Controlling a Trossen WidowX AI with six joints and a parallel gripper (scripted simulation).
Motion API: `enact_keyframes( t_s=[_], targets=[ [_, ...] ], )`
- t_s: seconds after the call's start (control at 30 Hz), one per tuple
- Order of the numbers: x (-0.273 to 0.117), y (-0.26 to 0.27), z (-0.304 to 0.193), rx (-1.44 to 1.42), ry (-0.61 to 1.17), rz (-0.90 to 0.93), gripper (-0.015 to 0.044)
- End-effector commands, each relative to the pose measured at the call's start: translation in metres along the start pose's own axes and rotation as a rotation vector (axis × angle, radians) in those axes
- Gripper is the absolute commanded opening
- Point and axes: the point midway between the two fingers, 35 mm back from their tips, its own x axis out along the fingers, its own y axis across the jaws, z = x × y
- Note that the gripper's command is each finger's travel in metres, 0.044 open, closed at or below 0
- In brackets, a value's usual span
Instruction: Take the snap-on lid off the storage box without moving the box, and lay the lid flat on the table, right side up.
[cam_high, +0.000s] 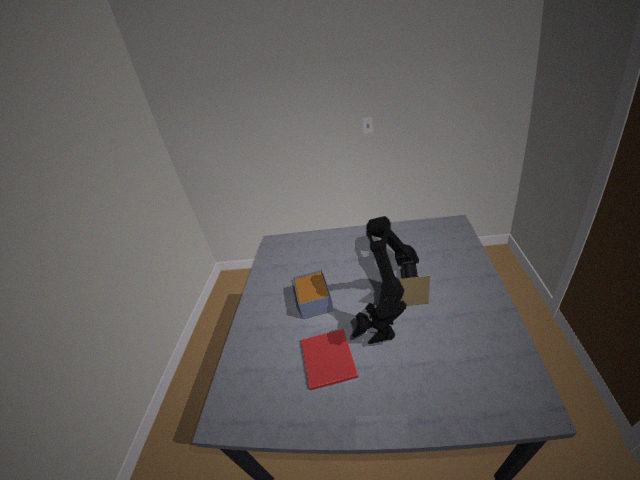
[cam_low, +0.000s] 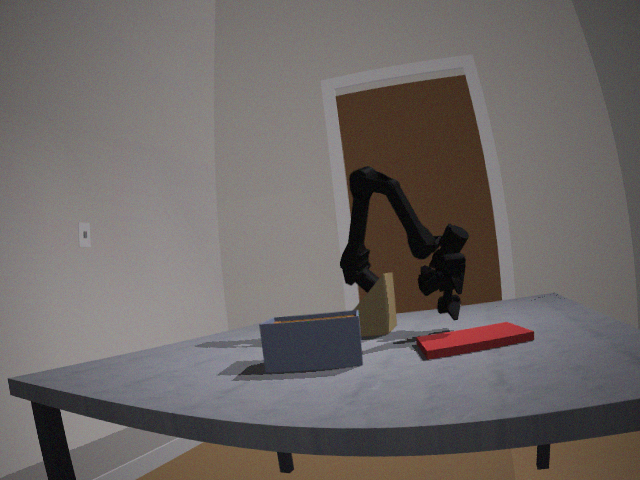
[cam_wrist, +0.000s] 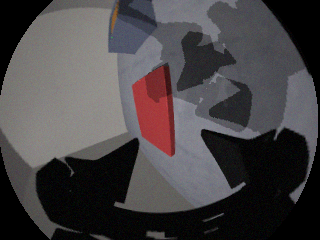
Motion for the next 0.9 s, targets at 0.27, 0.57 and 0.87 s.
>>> enact_keyframes(
  t_s=[0.27,0.57,0.87],
  targets=[
    [-0.021,0.014,-0.001,0.009,-0.001,0.006,0.044],
    [-0.037,0.023,-0.001,0.009,0.0,0.005,0.044],
    [-0.053,0.031,-0.001,0.009,0.001,0.005,0.044]
  ],
)
